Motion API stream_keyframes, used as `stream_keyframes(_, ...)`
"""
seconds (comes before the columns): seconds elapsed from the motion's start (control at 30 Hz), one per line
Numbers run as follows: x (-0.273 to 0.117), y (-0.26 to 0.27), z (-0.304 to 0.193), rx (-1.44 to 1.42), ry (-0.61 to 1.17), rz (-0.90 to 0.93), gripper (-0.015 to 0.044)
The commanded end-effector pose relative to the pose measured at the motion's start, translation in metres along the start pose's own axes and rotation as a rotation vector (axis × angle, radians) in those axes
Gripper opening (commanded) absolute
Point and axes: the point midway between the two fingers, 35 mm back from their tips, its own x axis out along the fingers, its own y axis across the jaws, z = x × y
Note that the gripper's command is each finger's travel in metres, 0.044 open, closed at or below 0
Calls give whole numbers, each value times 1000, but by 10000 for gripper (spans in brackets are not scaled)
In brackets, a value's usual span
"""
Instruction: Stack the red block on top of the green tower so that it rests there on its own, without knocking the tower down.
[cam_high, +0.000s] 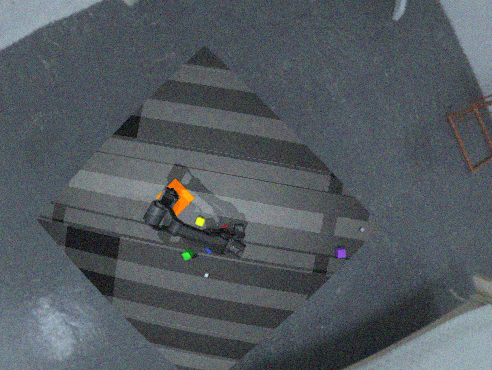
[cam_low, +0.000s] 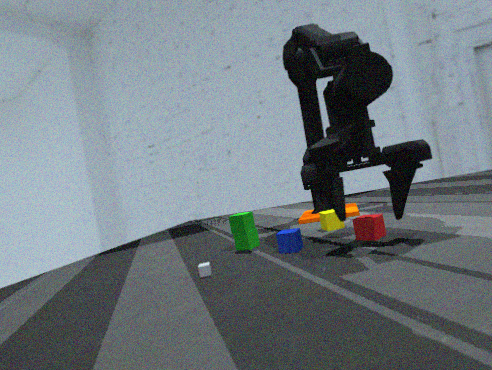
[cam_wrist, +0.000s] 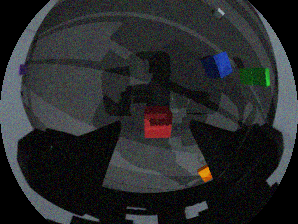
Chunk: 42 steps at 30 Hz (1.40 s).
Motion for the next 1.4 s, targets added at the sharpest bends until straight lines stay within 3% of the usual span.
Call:
stream_keyframes(0.0,9,-1,0,5,-1,-7,440)
stream_keyframes(0.77,19,-2,0,5,0,-7,440)
stream_keyframes(1.2,19,-2,0,5,0,-7,99)
stream_keyframes(1.37,19,-2,0,5,0,-7,65)
